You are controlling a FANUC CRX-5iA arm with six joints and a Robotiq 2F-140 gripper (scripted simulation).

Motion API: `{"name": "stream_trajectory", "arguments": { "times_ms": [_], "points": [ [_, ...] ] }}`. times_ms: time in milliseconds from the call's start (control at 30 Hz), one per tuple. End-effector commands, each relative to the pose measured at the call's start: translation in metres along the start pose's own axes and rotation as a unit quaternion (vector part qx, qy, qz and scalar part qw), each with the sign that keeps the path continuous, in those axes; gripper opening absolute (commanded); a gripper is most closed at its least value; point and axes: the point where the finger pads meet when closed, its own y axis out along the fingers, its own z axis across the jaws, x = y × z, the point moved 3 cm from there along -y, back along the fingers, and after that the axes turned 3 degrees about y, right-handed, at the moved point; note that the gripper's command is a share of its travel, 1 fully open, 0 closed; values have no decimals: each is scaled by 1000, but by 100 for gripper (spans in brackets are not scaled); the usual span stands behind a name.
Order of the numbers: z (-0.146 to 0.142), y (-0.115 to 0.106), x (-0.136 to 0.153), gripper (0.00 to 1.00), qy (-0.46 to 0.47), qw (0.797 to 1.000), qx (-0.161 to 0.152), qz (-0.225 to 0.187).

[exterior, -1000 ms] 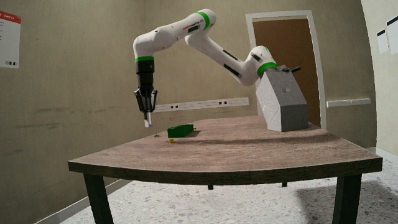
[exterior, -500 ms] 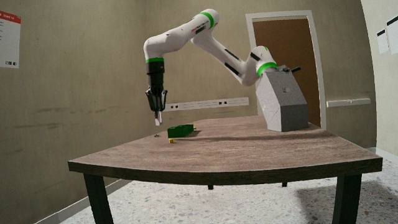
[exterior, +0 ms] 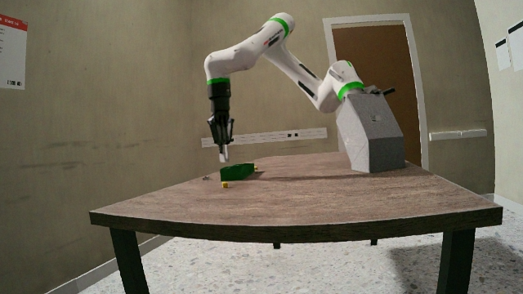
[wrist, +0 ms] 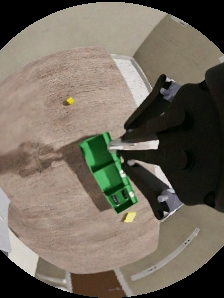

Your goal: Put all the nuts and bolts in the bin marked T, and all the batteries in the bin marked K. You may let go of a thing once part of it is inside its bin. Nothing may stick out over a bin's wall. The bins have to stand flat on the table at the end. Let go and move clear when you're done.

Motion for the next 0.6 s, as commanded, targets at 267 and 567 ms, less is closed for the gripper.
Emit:
{"name": "stream_trajectory", "arguments": {
  "times_ms": [267, 567],
  "points": [
    [-63, -1, 8, 15, 166, 986, 0, 2],
    [-90, -1, 11, 15, 305, 952, -2, 6]
  ]
}}
